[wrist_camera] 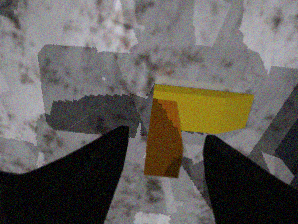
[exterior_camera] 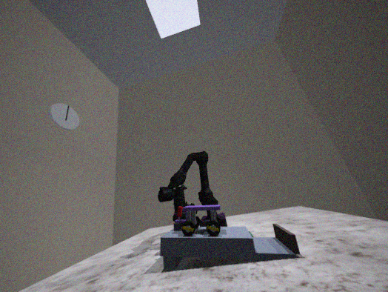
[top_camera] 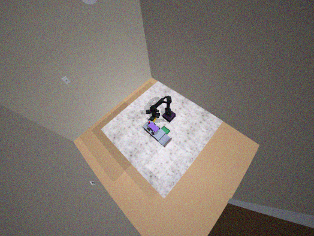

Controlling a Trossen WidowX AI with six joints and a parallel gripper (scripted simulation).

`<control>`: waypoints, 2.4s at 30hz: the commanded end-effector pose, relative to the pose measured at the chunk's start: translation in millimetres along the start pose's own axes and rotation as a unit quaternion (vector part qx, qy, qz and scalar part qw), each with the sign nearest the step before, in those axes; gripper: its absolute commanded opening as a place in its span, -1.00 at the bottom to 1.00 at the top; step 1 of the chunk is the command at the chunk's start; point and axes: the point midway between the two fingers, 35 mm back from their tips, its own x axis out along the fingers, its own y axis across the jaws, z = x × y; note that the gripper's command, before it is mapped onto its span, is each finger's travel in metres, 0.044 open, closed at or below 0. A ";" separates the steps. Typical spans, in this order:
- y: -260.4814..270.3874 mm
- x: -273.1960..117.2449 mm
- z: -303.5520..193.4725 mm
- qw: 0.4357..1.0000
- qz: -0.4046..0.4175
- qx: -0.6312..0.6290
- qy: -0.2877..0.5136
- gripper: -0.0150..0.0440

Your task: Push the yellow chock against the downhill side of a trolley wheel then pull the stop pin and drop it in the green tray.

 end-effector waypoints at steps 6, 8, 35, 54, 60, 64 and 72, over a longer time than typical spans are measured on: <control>2.1 14.6 3.7 1.000 0.003 0.002 -0.006 0.15; 2.1 14.6 3.7 1.000 0.003 0.002 -0.006 0.15; 3.5 -26.5 4.6 1.000 0.003 0.002 -0.005 -0.49; 4.6 -85.6 5.5 1.000 0.003 0.002 -0.005 -0.49; 3.9 -103.3 4.7 1.000 0.003 0.002 -0.005 -0.49; 3.2 -115.1 3.8 1.000 0.003 0.002 -0.005 -0.49; 1.1 -135.8 1.7 1.000 0.003 0.002 -0.005 -0.49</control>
